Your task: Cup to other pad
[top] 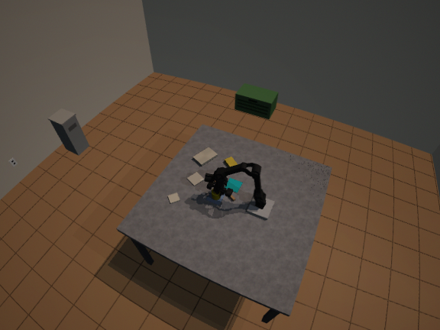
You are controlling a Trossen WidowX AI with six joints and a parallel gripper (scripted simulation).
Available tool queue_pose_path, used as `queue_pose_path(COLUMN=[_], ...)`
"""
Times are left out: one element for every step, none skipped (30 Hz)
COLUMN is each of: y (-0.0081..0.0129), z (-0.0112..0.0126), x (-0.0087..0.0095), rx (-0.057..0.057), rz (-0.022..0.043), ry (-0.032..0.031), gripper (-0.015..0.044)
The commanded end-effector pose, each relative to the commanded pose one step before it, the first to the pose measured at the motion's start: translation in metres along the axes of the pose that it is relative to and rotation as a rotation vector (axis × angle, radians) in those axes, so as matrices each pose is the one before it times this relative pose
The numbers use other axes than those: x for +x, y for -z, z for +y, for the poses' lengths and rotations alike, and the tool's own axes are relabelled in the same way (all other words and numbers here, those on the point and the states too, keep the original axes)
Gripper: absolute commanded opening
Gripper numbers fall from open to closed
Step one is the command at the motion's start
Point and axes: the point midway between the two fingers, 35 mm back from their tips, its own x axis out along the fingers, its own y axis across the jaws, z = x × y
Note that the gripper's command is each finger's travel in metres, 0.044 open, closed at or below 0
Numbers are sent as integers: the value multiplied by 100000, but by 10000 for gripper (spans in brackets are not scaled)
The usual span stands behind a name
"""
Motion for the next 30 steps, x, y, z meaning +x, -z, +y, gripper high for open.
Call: queue_pose_path(y=[52,2,1,1,1,2,2,3,6,9,12,15,19,17,19,3,0,0,0,0,0,0,0,0,0,0,0,0,0,0], z=[193,-3,-8,-11,-14,-16,-17,-16,-16,-15,-13,-13,-7,3,6,2,0,0,0,0,0,0,0,0,0,0,0,0,0,0], x=[-1123,-344,-345,-346,-347,-347,-346,-288,-277,-267,-209,-129,-44,0,0,338,0,0,0,0,0,0,0,0,0,0,0,0,0,0], rx=[134,31,31,31,31,31,31,26,25,24,19,12,4,0,0,-455,0,0,0,0,0,0,0,0,0,0,0,0,0,0], rz=[28,-33,-33,-33,-33,-33,-33,-27,-26,-25,-19,-11,-2,1,2,390,0,0,0,0,0,0,0,0,0,0,0,0,0,0], ry=[-628,25,26,26,26,26,26,22,21,20,16,10,4,0,0,45,0,0,0,0,0,0,0,0,0,0,0,0,0,0], gripper=[0,0,0,0,0,0,0,0,0,0,0,0,0,0,0,0,0,0,0,0,0,0,0,0,0,0,0,0,0,0])
